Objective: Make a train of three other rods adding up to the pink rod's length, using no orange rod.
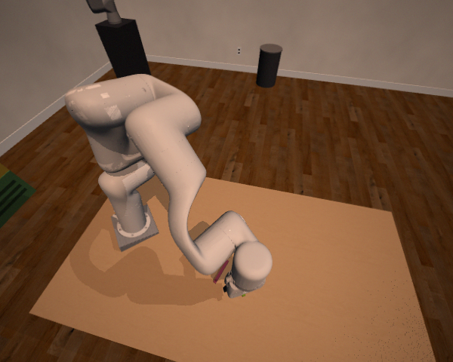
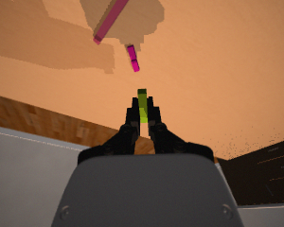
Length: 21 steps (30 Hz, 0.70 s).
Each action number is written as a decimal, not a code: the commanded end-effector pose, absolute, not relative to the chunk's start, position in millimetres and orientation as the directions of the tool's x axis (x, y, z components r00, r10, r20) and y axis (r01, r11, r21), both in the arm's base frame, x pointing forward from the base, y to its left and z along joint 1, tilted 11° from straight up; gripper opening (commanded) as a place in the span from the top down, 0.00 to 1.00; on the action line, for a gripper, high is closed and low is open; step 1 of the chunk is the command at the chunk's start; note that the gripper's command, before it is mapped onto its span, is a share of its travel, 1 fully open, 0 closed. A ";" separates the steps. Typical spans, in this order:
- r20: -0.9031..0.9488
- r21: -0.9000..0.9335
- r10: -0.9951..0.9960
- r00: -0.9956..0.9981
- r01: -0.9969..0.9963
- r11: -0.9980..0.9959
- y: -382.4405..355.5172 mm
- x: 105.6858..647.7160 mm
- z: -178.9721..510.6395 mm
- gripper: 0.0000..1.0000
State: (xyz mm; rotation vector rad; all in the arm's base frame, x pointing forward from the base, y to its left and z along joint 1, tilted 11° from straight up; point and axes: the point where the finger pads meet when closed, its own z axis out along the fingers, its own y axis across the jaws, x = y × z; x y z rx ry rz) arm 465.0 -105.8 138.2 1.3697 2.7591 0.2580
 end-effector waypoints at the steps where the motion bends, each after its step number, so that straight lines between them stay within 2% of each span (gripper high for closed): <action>1: 0.016 0.191 0.701 -0.713 0.690 0.698 -123.1 472.0 136.8 0.96; 21: 0.010 0.192 0.678 -0.735 0.667 0.720 -127.3 473.2 135.6 0.96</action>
